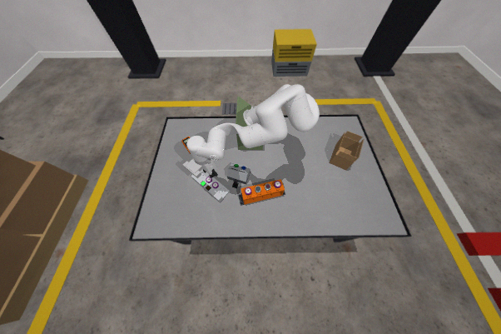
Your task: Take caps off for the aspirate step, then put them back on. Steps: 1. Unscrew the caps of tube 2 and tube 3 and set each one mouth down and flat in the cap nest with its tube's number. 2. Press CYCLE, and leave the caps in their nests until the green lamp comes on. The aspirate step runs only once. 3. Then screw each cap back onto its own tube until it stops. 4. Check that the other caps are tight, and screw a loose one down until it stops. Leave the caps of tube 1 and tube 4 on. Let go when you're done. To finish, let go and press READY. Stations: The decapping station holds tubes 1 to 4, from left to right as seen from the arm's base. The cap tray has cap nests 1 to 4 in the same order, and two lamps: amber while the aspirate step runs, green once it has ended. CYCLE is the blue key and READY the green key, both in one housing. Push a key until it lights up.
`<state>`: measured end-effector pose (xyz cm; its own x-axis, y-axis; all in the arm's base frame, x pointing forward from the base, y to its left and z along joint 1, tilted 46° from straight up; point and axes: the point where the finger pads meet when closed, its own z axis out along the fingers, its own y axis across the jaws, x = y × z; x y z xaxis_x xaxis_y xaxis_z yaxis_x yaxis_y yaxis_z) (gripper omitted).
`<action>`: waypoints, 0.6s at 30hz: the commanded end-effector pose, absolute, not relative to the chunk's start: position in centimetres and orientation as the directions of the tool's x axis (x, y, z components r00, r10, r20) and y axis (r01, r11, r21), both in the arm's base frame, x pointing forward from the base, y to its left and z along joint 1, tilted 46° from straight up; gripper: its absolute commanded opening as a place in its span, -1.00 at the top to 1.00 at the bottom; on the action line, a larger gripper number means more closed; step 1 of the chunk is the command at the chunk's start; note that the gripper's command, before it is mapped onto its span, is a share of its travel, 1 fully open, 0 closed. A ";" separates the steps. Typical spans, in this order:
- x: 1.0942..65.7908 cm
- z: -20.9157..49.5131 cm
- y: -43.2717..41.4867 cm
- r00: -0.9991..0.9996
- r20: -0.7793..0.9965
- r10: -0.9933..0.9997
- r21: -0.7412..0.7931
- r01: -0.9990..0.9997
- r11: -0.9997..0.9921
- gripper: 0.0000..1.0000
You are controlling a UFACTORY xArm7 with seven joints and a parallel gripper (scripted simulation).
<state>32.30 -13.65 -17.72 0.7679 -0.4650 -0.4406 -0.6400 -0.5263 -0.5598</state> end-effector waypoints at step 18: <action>35.2 -15.8 -13.8 0.767 -0.439 -0.468 -0.558 -0.641 -0.527 0.08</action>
